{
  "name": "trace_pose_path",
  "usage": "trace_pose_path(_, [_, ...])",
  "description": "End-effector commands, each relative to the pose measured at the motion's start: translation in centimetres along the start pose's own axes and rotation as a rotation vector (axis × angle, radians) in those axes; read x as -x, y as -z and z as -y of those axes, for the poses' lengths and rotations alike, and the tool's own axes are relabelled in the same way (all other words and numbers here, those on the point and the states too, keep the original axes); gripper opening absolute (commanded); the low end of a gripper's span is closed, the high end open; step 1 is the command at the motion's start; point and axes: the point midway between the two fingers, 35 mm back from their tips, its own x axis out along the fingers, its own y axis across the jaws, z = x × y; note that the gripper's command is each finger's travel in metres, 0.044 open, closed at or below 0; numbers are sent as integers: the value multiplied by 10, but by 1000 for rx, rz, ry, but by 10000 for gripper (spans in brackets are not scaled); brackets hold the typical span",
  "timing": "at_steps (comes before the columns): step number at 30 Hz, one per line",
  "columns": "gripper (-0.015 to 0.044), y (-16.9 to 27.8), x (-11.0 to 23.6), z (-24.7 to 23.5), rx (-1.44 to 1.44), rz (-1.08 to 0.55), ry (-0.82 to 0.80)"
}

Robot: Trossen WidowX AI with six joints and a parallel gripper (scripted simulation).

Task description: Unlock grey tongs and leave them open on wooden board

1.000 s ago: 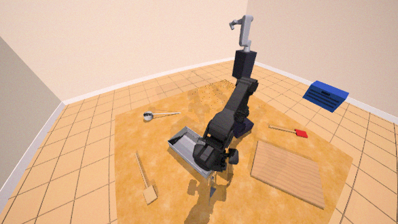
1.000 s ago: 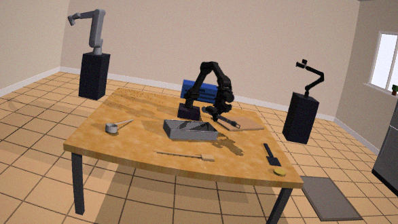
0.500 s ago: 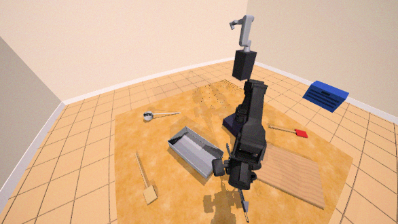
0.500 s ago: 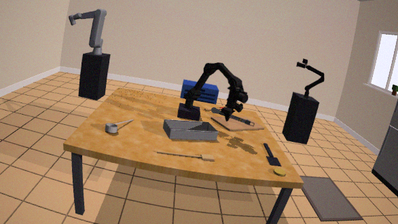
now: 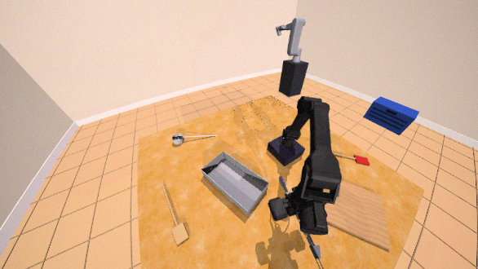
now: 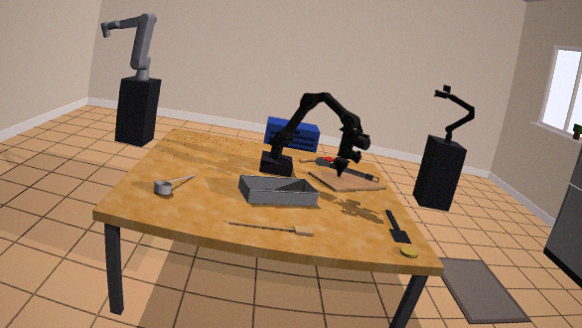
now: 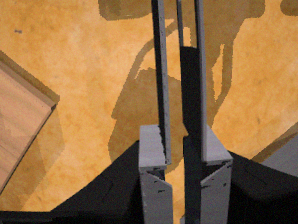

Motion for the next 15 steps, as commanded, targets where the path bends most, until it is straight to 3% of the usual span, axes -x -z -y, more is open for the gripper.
trace_pose_path(1, [-150, -15, 1, -26, 91, 3, 3])
trace_pose_path(15, [-150, -48, 1, -113, 353, 8, -2])
